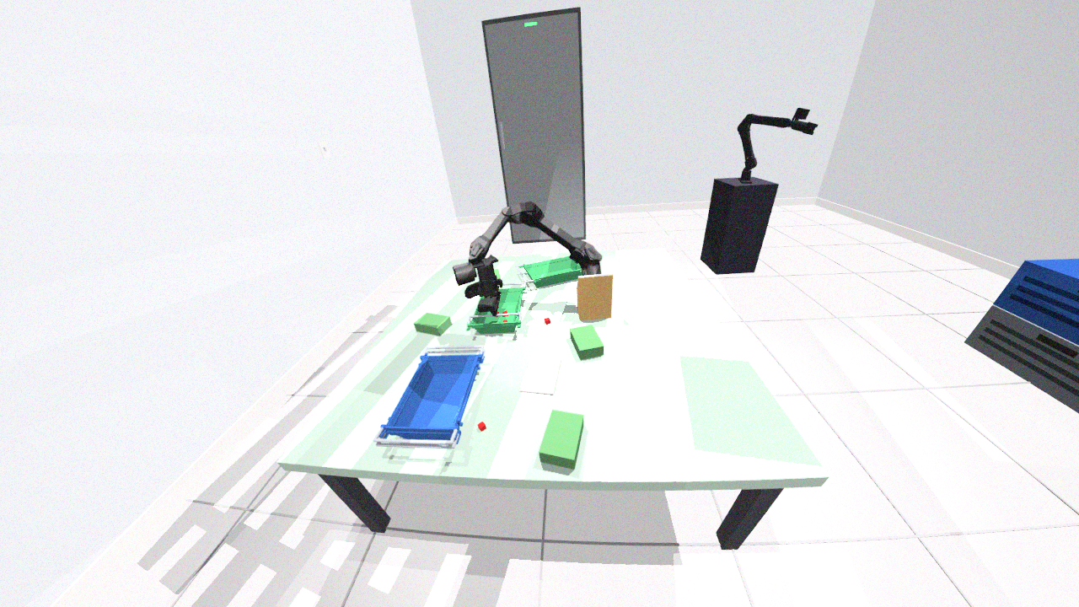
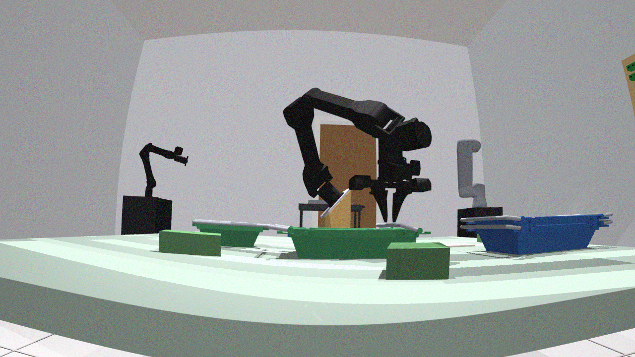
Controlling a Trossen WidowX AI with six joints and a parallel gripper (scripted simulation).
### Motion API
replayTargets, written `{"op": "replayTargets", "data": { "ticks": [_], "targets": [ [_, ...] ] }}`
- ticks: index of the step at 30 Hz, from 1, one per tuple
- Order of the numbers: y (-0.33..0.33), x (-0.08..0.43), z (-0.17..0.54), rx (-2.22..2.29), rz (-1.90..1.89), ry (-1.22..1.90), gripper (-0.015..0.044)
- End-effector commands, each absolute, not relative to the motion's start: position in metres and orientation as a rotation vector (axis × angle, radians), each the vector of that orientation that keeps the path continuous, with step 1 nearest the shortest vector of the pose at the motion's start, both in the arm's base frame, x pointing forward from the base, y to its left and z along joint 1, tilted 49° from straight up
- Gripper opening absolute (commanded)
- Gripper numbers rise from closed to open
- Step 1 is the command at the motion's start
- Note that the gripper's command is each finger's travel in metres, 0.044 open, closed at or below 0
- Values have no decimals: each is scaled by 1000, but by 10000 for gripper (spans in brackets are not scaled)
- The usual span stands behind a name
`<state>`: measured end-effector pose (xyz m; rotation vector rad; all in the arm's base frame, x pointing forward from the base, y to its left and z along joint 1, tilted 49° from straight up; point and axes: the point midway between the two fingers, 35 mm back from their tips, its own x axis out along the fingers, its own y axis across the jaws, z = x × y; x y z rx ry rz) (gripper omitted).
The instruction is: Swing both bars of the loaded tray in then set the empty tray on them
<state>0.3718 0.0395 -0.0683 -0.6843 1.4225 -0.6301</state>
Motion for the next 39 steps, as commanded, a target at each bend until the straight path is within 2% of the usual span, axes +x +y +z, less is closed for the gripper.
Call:
{"op": "replayTargets", "data": {
  "ticks": [1,30,39],
  "targets": [
    [56,373,-57,-673,-623,1410,81],
    [51,373,-62,-685,-620,1411,81],
    [114,368,-6,-682,-617,1413,81]
  ]
}}
